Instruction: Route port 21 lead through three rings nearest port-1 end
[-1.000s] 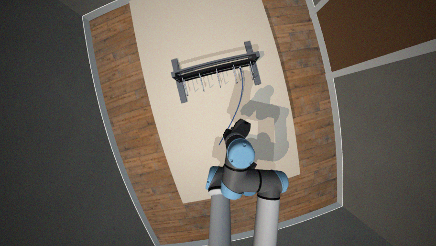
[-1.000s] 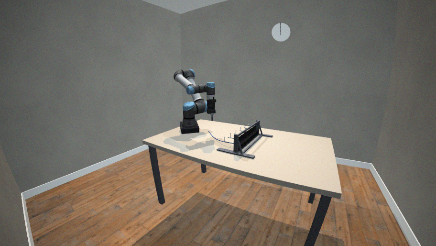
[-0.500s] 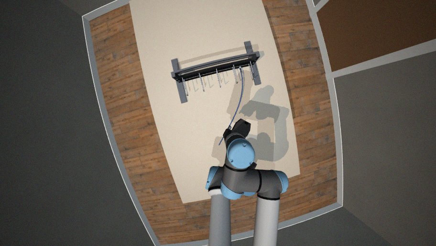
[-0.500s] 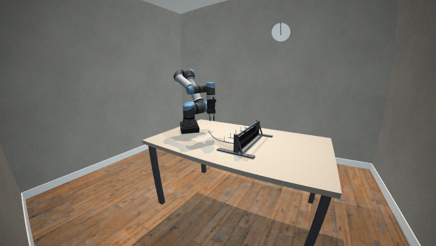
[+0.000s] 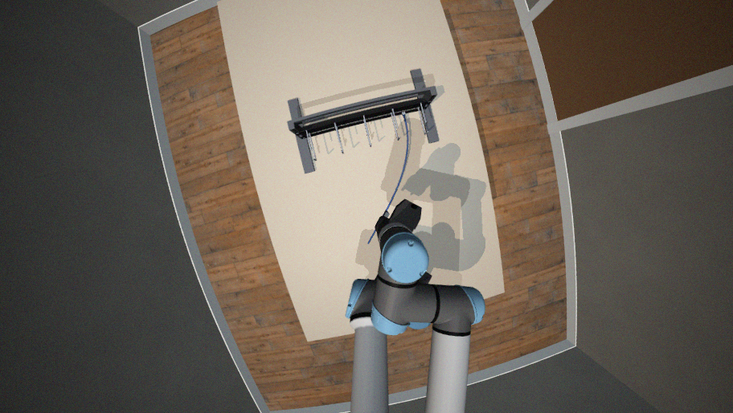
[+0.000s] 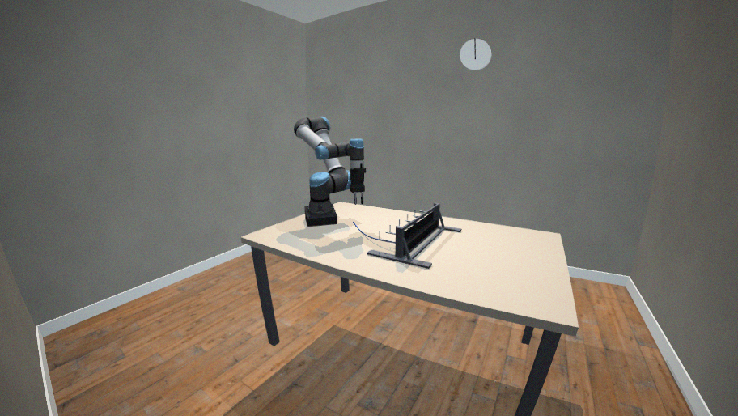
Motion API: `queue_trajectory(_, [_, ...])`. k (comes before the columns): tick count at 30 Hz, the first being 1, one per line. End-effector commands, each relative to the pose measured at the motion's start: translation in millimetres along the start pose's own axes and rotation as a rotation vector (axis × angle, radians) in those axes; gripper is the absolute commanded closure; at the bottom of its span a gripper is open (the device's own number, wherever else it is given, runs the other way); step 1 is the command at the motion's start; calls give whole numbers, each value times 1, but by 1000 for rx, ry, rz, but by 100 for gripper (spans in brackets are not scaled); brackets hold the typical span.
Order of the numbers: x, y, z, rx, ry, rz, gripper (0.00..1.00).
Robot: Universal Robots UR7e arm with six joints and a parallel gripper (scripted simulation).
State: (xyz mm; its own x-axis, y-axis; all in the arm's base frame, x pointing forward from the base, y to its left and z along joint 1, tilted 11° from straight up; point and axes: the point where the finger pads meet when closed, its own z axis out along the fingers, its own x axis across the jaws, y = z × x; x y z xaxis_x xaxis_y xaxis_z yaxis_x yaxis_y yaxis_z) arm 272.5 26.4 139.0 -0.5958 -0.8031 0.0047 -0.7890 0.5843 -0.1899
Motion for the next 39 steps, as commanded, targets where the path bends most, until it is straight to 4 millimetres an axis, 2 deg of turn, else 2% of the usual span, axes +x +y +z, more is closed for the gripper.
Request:
queue_trajectory(1, [0,0,0,1,0,0,33])
queue_trajectory(10, [0,0,2,1,-1,0,33])
queue_trajectory(16, [0,0,11,1,-1,0,33])
queue_trajectory(25, [0,0,39,1,-1,0,33])
queue_trajectory(27, [0,0,39,1,-1,0,33])
queue_trajectory(39, [1,-1,87,1,-1,0,33])
